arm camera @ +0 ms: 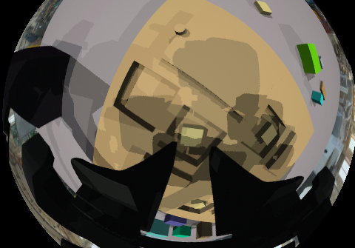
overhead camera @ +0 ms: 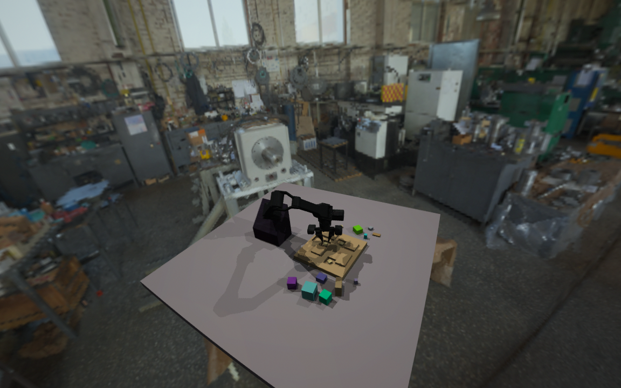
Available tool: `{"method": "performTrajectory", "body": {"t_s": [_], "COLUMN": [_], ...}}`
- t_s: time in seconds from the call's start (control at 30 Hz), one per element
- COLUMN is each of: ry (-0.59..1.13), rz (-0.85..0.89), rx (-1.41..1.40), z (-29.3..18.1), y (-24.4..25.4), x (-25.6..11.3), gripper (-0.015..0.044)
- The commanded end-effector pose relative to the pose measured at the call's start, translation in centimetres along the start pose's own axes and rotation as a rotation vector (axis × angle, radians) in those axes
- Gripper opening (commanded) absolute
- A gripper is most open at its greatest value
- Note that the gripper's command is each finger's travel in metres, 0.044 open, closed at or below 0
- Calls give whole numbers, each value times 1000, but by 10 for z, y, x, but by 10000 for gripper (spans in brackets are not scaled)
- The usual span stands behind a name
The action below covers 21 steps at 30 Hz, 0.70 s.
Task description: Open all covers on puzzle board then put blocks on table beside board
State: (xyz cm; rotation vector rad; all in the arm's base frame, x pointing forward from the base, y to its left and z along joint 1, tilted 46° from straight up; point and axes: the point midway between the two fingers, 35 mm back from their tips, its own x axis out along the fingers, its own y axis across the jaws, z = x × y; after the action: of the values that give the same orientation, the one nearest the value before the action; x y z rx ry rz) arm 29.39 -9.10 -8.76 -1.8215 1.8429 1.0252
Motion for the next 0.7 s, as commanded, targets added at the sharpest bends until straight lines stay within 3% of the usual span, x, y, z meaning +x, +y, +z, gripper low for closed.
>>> {"method": "performTrajectory", "body": {"t_s": [0.0,0.67], "ry": [5,5], "rz": [4,4], "rx": [-10,-10], "z": [1,1], "y": [1,2], "x": [5,16], "gripper": [144,144]}}
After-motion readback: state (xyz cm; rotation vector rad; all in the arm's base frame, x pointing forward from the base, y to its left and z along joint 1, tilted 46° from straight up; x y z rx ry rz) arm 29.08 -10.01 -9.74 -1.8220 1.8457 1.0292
